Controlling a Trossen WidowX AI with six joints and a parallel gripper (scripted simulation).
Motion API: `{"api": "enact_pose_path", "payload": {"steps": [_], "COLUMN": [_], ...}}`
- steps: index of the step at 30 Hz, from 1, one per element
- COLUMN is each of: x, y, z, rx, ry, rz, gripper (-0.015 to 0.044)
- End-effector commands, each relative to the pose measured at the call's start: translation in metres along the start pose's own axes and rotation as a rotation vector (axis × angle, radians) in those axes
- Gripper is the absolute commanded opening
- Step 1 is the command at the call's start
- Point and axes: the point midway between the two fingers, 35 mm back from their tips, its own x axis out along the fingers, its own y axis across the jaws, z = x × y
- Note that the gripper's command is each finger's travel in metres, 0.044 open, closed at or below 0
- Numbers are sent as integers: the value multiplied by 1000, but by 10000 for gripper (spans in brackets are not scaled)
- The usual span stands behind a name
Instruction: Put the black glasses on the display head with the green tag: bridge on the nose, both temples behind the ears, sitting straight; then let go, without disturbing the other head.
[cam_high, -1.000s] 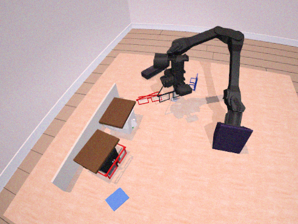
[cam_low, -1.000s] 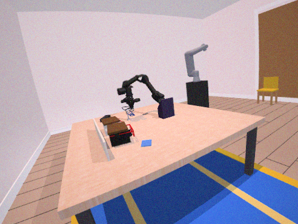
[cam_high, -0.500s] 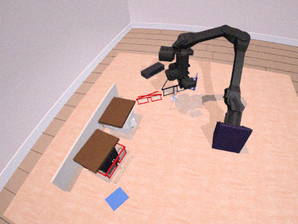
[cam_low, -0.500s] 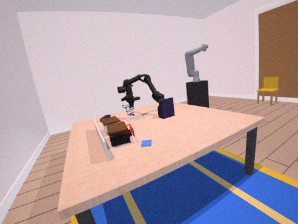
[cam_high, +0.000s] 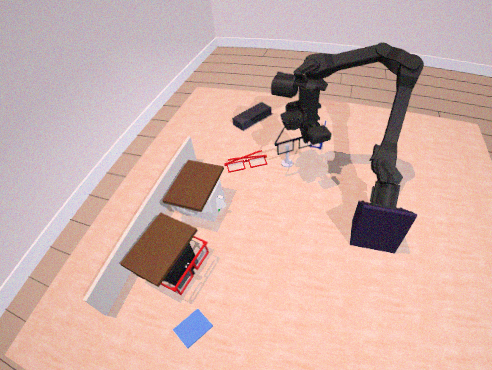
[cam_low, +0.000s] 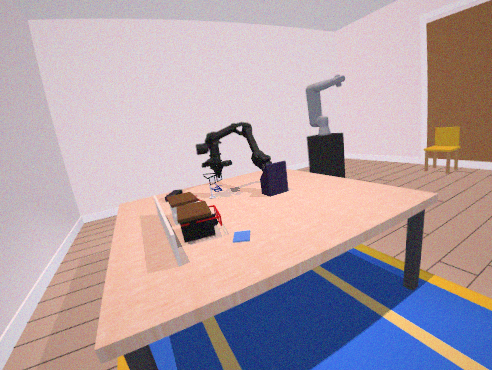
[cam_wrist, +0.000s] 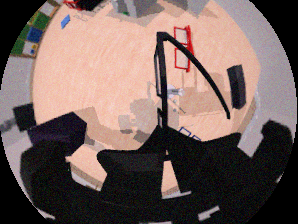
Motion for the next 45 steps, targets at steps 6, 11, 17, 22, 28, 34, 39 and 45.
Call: {"api": "enact_pose_path", "payload": {"steps": [6,11,17,22,28,34,39,45], "x": [39,51,51,51,51,51,51,51], "y": [2,2,4,8,10,12,14,16], "z": [-2,-3,-5,-10,-11,-13,-15,-18], "rx": [-5,-5,-5,-6,-6,-6,-6,-6], "ry": [6,8,8,8,8,8,8,8], "rz": [5,2,2,2,2,2,2,2], "gripper": [0,0,0,0,0,0,0,0]}}
